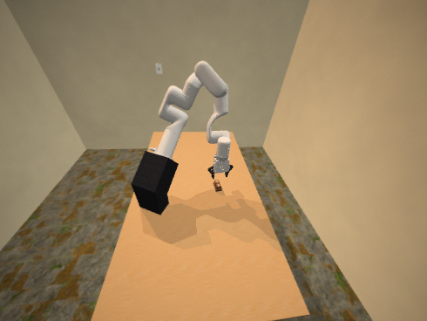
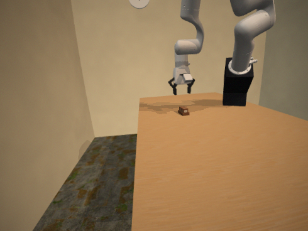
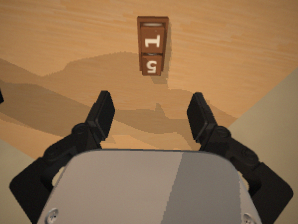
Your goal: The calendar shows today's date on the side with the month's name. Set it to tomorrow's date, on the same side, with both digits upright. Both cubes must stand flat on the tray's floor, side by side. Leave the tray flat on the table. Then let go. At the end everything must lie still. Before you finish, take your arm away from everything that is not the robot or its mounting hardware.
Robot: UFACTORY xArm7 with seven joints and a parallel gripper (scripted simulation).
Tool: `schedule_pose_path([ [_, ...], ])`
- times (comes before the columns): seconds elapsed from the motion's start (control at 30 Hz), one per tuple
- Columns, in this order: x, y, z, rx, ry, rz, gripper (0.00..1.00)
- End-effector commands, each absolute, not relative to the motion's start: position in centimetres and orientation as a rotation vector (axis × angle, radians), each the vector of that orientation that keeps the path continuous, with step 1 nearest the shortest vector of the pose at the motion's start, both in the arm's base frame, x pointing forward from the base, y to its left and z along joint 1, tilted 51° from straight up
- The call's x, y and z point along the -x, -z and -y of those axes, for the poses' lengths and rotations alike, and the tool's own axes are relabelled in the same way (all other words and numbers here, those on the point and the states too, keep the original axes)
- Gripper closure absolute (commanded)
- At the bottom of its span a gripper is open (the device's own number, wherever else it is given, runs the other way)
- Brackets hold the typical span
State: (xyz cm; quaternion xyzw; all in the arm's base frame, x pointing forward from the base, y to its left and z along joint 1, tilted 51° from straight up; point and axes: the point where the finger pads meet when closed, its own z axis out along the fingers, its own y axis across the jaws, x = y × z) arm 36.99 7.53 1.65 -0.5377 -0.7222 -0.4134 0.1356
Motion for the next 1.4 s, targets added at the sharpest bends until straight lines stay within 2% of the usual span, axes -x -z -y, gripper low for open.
schedule_pose_path([
  [0.0,-36.9,-2.0,-6.9,1.562,1.198,2.092,0.00],
  [0.53,-35.5,-5.4,-2.9,1.562,1.198,2.092,0.00],
  [1.37,-35.4,-5.8,-2.4,1.562,1.197,2.092,0.00],
])
